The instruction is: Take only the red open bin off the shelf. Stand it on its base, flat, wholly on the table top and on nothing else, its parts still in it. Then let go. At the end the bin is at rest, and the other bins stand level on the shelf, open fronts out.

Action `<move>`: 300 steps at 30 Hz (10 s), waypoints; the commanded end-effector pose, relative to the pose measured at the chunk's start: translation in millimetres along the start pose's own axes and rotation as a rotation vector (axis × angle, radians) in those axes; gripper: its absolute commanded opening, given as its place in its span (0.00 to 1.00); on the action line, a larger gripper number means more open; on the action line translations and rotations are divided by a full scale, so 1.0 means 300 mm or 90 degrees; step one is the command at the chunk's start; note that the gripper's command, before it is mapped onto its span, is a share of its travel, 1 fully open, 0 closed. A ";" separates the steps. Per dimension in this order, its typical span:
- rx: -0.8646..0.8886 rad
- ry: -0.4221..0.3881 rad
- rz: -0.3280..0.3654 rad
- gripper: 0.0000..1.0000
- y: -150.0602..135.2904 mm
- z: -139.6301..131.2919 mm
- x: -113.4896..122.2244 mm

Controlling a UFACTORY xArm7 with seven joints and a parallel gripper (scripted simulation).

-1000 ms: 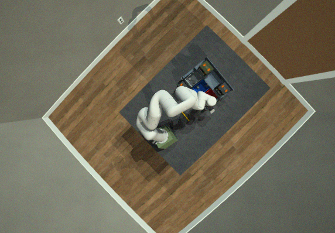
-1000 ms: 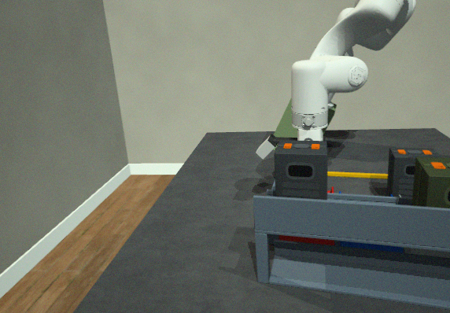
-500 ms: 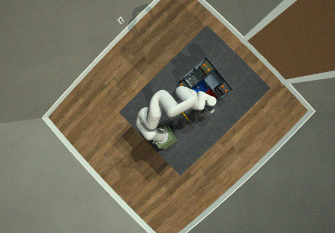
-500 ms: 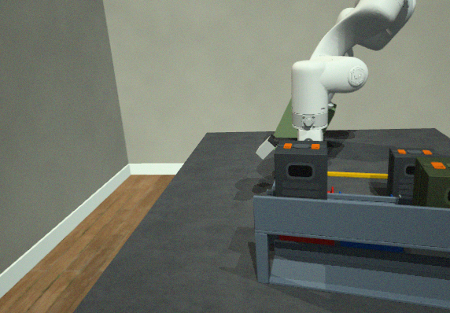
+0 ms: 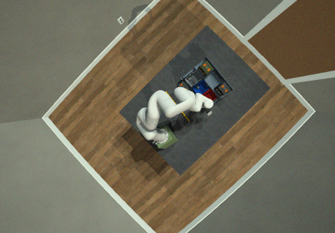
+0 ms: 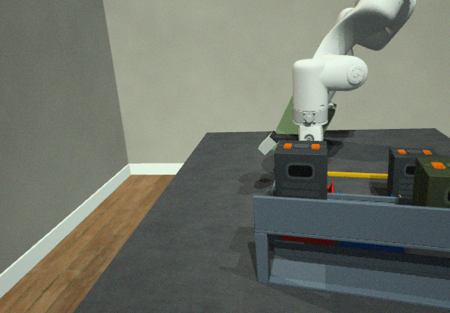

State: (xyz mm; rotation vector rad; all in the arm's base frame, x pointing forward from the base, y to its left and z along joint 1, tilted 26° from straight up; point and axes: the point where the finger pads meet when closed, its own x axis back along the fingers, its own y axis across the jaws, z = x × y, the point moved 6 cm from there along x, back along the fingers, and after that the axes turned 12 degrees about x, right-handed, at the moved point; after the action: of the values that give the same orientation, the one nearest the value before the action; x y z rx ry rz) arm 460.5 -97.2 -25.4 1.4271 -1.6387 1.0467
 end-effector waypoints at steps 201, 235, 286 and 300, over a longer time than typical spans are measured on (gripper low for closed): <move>-0.001 0.001 0.002 1.00 0.430 -0.090 0.120; 0.000 0.001 0.002 1.00 0.429 -0.090 0.205; 0.000 0.001 0.002 0.33 0.429 -0.090 0.178; 0.000 0.001 0.002 0.33 0.303 -0.063 0.212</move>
State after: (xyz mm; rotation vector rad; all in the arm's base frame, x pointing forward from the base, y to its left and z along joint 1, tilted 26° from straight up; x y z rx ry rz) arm 357.4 -98.8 28.3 1.4226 -1.6412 1.0528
